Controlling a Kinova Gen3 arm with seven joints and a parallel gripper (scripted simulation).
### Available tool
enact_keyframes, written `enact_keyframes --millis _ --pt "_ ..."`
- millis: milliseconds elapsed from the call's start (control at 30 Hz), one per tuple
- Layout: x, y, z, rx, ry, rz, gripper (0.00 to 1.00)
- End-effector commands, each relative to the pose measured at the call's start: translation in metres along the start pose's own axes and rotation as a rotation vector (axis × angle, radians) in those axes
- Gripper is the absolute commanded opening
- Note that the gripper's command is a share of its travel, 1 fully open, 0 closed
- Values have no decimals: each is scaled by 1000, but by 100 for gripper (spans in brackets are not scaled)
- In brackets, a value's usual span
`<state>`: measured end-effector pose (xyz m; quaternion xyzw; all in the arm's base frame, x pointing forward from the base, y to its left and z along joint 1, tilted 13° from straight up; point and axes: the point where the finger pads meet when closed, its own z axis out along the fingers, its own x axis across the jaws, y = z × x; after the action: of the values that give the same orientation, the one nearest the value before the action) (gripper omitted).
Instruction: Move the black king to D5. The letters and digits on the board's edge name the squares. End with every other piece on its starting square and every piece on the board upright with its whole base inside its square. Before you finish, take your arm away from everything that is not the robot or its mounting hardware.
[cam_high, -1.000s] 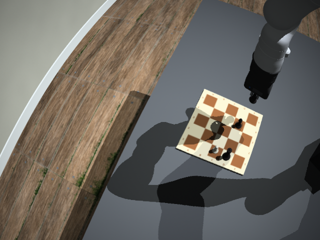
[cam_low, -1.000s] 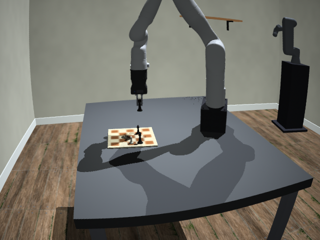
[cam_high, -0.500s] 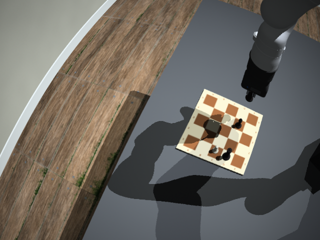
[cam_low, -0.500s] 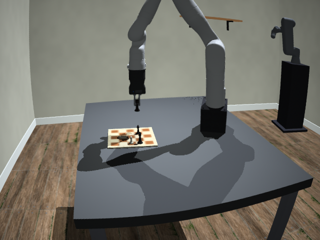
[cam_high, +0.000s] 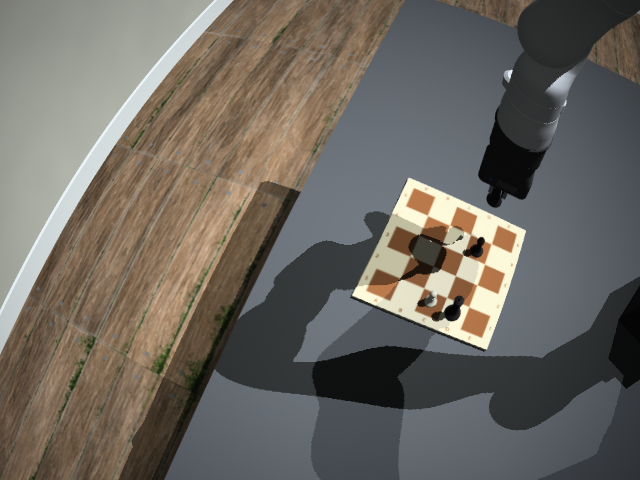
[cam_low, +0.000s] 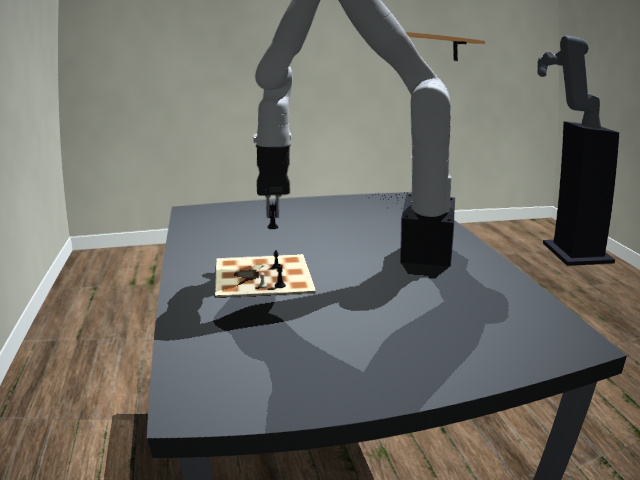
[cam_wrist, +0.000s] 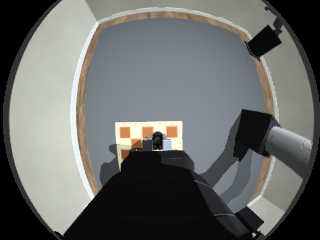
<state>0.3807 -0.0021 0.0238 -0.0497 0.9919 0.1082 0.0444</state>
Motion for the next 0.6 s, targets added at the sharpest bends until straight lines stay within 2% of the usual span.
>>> enact_keyframes --millis 0,400,567 --pt "3 1 8 -4 10 0 0" --pt "4 0 63 -4 10 0 0" --pt "4 0 72 -4 10 0 0"
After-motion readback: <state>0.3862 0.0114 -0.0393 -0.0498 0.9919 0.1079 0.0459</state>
